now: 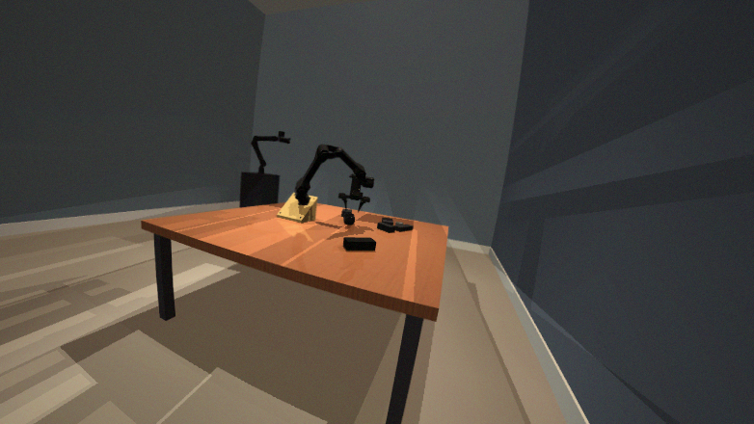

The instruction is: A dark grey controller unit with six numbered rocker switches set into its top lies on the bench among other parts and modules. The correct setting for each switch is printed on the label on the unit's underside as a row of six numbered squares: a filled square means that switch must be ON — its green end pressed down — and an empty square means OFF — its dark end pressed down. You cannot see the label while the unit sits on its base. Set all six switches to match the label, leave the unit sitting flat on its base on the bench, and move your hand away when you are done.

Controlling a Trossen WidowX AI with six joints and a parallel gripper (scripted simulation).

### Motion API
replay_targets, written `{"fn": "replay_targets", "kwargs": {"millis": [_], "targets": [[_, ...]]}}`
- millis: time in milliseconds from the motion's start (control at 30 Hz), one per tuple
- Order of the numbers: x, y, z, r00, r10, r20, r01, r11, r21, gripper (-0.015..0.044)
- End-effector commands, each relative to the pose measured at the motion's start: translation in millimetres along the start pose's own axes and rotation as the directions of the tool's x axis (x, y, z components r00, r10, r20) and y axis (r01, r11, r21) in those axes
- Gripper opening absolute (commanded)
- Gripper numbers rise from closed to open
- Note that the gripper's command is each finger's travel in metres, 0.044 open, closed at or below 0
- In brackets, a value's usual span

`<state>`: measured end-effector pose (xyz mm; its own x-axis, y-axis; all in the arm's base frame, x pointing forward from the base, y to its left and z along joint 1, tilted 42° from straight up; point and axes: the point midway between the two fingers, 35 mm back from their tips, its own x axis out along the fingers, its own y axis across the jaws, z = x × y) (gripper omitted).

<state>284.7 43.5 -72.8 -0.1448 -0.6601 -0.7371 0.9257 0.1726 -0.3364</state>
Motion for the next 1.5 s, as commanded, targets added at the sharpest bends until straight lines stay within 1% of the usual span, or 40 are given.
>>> {"fn": "replay_targets", "kwargs": {"millis": [0,333,567,733,1467], "targets": [[-1.8,14.7,-16.5,0.999,-0.031,-0.011,0.031,1.0,-0.001,0.0256],[7.2,39.7,-64.3,0.987,-0.163,-0.014,0.163,0.987,-0.007,0.0],[18.0,46.9,-95.7,0.969,-0.248,-0.003,0.248,0.969,-0.002,0.0],[20.7,47.3,-96.5,0.968,-0.25,-0.002,0.25,0.968,-0.002,0.0],[56.1,50.2,-96.2,0.968,-0.25,-0.001,0.25,0.968,-0.001,0.0]]}}
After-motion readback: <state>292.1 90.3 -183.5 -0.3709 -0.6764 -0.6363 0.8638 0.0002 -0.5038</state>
